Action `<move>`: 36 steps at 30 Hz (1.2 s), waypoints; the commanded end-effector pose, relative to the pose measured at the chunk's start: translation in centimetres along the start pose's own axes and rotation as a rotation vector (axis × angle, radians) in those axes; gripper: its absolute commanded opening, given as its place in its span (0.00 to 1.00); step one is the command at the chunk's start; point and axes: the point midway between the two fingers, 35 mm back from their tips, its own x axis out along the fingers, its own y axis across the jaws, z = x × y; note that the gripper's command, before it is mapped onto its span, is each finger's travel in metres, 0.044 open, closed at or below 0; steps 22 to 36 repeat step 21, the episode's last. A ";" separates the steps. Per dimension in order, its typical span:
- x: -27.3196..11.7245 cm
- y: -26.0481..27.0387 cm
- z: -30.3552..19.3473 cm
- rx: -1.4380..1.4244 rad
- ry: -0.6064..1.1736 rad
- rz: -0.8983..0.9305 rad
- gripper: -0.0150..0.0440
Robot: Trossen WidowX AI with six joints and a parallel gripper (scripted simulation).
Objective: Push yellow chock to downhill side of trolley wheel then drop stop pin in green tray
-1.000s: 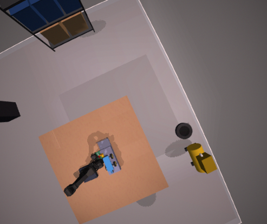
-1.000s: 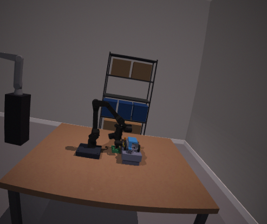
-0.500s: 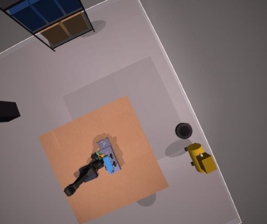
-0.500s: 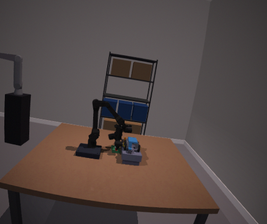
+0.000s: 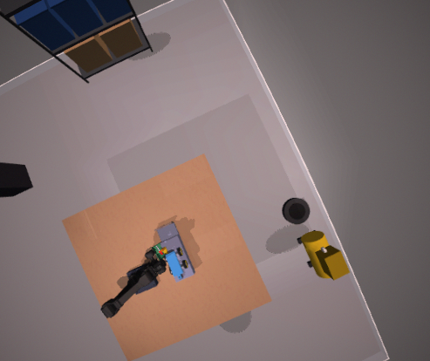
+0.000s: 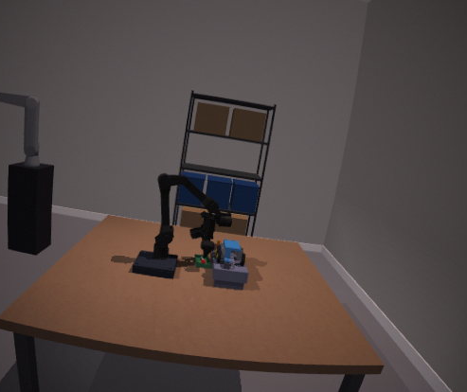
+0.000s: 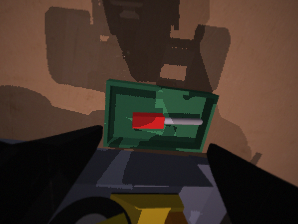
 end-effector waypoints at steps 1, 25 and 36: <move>-1.1 -0.2 0.0 -0.005 0.000 -0.006 1.00; -5.1 -0.8 -0.1 -0.002 0.003 0.000 1.00; -5.1 -0.8 -0.1 -0.002 0.003 0.000 1.00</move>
